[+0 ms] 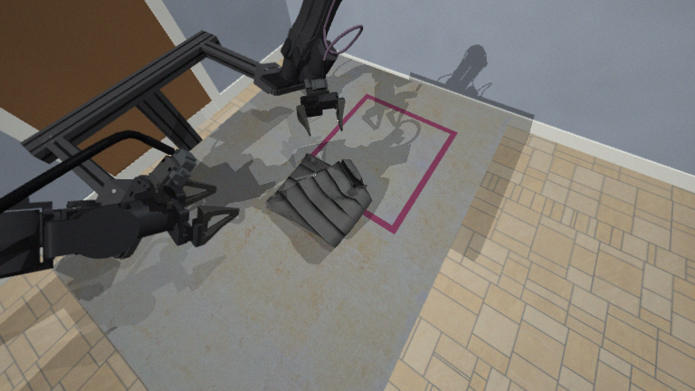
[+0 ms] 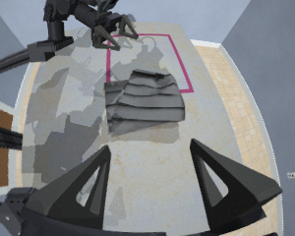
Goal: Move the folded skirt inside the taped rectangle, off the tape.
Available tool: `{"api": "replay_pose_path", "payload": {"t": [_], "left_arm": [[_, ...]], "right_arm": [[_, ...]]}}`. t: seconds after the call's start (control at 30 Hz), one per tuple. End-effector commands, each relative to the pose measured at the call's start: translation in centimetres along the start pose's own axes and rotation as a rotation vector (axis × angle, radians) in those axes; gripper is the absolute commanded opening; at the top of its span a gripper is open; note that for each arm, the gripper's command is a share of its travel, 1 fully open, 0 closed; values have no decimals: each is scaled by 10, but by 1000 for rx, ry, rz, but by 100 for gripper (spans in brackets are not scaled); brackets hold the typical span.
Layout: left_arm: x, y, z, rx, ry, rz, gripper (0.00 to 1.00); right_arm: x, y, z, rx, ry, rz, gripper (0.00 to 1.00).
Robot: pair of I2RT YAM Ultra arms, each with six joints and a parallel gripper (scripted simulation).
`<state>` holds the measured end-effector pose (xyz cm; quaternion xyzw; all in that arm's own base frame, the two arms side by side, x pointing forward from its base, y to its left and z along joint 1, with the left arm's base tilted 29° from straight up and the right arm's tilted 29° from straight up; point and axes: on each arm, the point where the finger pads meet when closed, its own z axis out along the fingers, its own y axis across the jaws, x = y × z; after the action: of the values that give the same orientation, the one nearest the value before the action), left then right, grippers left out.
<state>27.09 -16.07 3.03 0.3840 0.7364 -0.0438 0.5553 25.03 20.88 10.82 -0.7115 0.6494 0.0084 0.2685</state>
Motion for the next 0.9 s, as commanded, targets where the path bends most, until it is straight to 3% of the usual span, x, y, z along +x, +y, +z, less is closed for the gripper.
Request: {"api": "replay_pose_path", "payload": {"t": [0.0,0.1,0.2,0.6,0.67,0.73,0.87], "left_arm": [[4,19,-36,-135,227,-90,90],[5,23,-43,-163,251,-105,90],[6,36,-66,-245,313,-150,90],[11,88,-143,-553,387,-274,90],[11,88,-143,-553,387,-274,90],[13,98,-160,-634,416,-303,90],[15,117,-188,-701,459,-319,90]], "right_arm": [[16,0,-10,167,29,168,90],[23,4,-13,189,39,201,90],[43,17,-20,253,71,297,90],[128,74,-46,493,226,676,90],[128,74,-46,493,226,676,90],[123,66,-58,555,209,751,90],[125,69,-53,630,285,866,90]]}}
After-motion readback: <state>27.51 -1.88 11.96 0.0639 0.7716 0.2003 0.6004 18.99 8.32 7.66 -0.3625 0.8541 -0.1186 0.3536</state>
